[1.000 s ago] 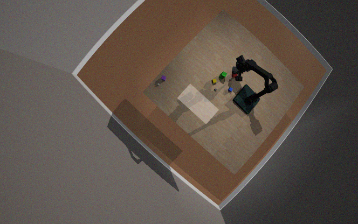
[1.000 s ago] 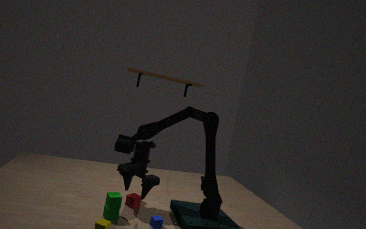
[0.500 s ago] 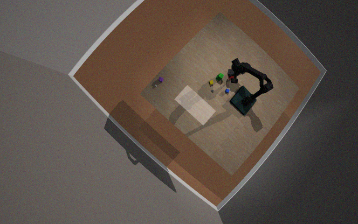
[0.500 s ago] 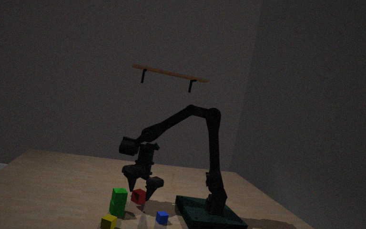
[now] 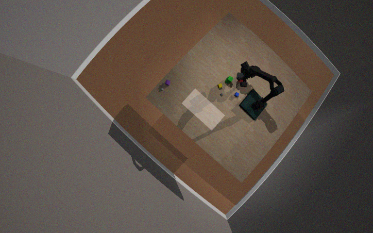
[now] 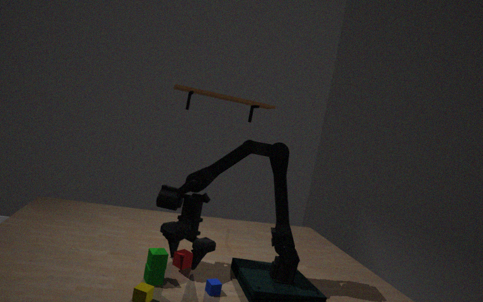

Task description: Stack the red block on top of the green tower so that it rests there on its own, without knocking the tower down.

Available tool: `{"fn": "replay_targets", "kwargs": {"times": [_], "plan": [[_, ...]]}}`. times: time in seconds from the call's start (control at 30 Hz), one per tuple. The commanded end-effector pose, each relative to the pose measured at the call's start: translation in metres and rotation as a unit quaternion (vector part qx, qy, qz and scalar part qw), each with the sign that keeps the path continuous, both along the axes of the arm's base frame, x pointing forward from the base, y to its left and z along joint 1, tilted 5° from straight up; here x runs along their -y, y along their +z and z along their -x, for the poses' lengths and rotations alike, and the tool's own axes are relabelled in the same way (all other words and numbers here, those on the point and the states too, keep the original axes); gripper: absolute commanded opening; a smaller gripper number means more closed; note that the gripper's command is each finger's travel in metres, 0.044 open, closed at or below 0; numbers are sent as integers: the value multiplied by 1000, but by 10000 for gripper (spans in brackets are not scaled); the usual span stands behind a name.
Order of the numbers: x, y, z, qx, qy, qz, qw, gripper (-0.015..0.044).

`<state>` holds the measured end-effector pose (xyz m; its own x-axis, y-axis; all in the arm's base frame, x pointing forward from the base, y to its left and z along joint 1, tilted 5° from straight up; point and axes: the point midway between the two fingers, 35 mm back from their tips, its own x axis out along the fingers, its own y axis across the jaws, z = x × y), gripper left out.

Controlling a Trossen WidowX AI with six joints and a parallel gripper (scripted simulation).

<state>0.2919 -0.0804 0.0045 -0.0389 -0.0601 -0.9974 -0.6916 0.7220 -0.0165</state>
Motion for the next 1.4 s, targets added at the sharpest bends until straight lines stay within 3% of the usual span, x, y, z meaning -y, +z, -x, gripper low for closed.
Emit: {"fn": "replay_targets", "kwargs": {"times": [0.0,0.13,0.47,0.7,0.87,1.37], "plan": [[0,-1,0,1,3,-2,1000,440],[0,0,0,1,3,-2,1000,440],[0,0,0,1,3,-2,1000,177],[0,0,0,1,3,-2,1000,131],[-1,14,-1,1,3,-2,1000,0],[-5,81,-3,1,3,-2,1000,0]]}}
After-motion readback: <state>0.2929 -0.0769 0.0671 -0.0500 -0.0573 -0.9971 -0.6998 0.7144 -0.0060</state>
